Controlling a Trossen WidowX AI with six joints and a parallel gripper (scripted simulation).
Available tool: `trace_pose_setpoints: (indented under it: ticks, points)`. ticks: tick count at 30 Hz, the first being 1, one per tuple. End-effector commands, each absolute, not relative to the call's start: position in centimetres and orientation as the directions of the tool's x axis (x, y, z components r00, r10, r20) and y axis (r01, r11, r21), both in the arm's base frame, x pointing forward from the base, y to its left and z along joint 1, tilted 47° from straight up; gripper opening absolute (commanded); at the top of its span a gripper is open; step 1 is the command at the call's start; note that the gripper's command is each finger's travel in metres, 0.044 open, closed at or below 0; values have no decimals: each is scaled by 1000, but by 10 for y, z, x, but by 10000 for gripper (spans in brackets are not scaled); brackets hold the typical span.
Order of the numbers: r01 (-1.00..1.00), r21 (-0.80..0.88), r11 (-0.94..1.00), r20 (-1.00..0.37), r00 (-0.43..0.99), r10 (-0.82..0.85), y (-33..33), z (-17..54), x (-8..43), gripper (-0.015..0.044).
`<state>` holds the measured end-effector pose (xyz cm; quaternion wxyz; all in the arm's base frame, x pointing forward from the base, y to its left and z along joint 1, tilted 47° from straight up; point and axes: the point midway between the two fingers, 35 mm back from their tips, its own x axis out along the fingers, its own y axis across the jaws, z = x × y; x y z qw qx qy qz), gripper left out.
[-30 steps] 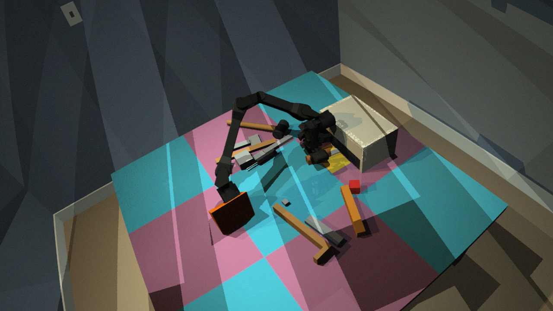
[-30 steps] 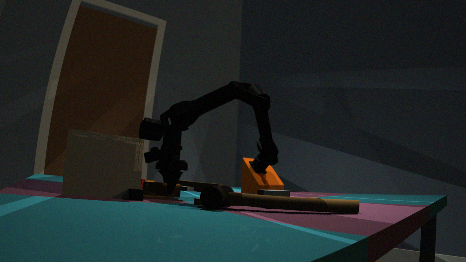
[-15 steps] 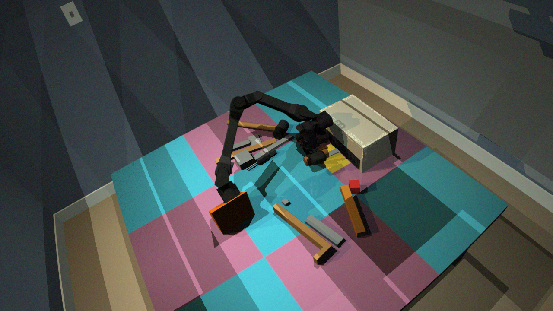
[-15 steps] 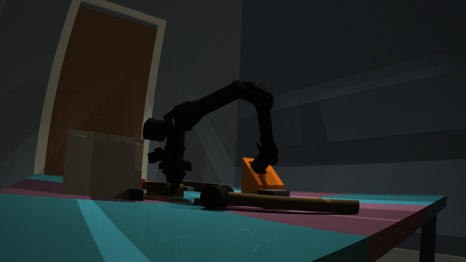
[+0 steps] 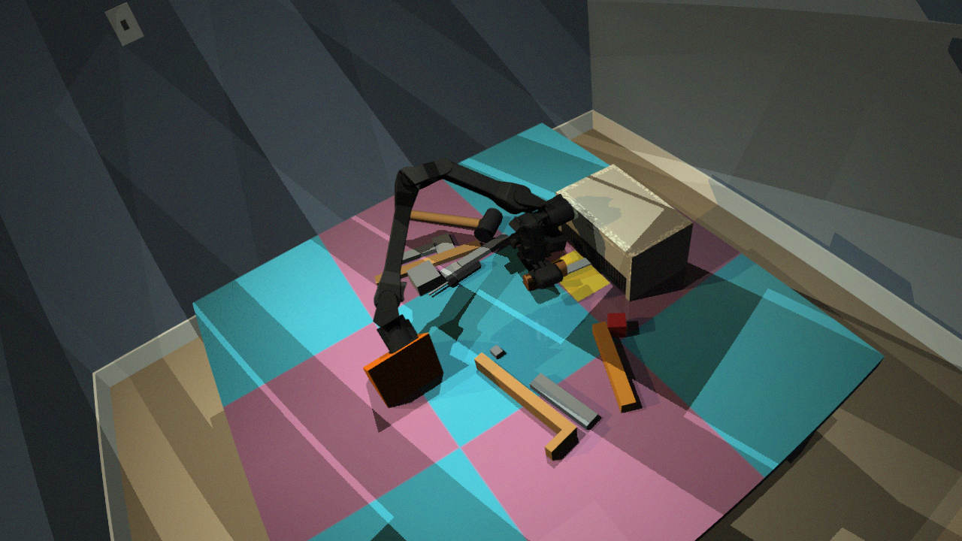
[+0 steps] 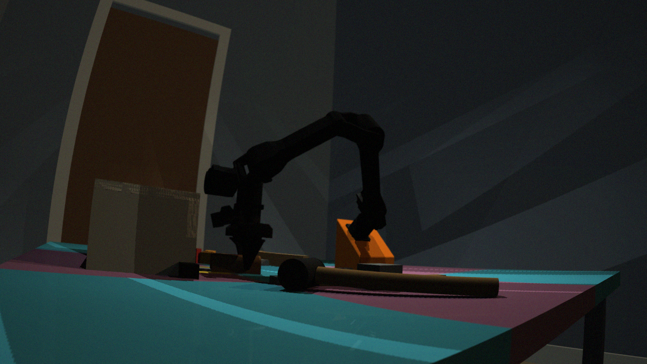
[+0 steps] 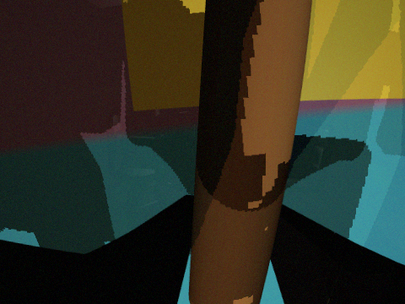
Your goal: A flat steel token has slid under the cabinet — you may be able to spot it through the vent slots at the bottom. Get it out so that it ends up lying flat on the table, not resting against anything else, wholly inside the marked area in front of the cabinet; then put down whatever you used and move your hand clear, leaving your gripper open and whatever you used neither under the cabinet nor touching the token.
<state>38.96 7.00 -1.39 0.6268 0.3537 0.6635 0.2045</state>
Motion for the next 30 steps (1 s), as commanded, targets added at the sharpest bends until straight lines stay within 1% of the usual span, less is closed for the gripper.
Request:
trace_pose_setpoints:
  ticks: [1, 30]
  points:
    - [218, 713, 666, -687, 33, 726, 71, -14, 384, 0]
    - [219, 713, 666, -687, 32, 726, 77, -10, 358, 0]
